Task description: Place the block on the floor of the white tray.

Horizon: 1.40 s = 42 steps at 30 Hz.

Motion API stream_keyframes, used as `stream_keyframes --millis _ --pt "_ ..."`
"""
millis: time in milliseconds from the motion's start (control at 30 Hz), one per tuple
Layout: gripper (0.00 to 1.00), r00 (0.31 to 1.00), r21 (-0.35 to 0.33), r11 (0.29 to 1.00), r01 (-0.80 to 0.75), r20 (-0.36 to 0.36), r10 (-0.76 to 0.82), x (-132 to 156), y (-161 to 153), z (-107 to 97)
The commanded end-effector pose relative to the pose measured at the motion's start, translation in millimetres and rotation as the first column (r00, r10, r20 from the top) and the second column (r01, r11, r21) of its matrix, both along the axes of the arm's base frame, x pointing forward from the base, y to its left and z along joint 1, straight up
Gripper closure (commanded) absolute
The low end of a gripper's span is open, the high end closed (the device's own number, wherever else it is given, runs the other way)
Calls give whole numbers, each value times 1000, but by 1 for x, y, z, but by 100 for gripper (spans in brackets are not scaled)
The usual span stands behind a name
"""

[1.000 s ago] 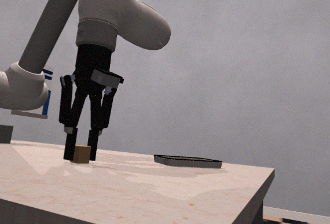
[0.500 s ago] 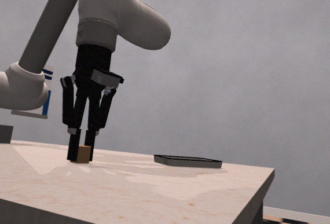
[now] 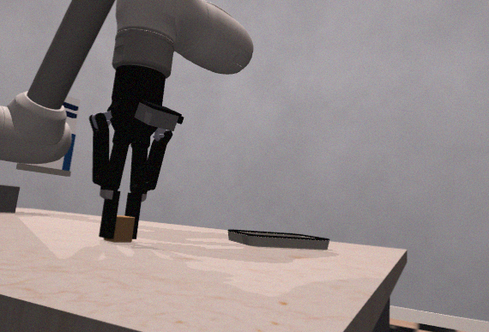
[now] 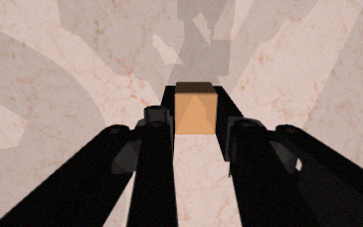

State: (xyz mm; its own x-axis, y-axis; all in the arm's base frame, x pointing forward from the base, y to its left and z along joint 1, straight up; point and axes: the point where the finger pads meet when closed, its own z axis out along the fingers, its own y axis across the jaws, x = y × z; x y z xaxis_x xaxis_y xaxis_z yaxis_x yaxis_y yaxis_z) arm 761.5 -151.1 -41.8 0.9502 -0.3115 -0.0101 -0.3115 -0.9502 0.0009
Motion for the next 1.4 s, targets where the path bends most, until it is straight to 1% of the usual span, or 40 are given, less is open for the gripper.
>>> stream_keyframes --millis 0,733,900,1167,1233,1367 --pt "90 1000 0 1000 0 2 0 1 0 1" --pt "90 1000 0 1000 0 2 0 1 0 4" --pt "90 1000 0 1000 0 2 0 1 0 13" --pt "90 1000 0 1000 0 2 0 1 0 36" --pt "90 1000 0 1000 0 2 0 1 0 36" --pt "90 1000 0 1000 0 2 0 1 0 48"
